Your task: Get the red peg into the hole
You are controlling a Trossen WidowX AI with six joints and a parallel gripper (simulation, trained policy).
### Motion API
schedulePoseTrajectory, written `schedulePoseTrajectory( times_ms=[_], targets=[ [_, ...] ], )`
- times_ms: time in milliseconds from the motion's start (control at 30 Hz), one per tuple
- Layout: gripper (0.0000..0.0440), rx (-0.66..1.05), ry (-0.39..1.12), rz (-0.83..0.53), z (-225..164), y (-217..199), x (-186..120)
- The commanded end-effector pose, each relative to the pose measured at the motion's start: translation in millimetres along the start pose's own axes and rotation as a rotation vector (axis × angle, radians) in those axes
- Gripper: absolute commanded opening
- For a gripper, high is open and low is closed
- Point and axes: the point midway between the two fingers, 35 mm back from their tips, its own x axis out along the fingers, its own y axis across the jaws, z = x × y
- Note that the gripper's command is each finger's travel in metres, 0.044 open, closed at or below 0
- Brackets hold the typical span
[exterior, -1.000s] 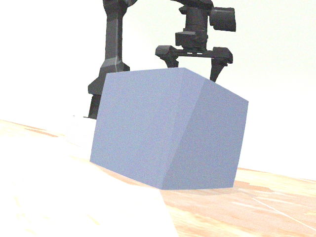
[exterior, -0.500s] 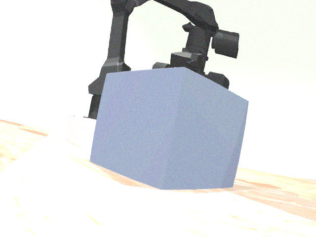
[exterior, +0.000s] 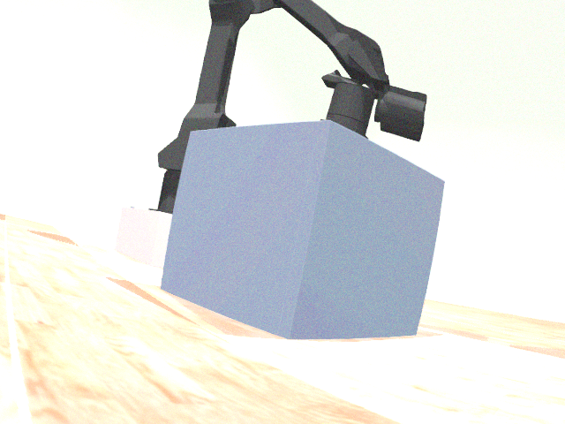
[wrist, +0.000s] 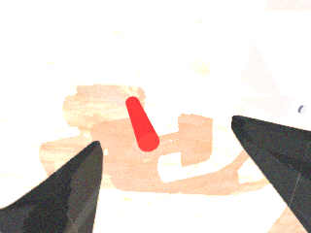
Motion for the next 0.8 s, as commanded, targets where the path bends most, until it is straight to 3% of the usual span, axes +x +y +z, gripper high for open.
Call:
schedulePoseTrajectory(
  times_ms=[0, 233, 333, 767],
  targets=[
    [0.0418, 0.012, -0.012, -0.003, 3, -1, 11],
    [0.0392, 0.031, -0.023, 0.007, 4, 0, 31],
    [0.0357, 0.035, -0.023, 0.016, 4, 2, 37],
    [0.0028, -0.019, 0.002, 0.047, -4, 20, 55]
  ],
)
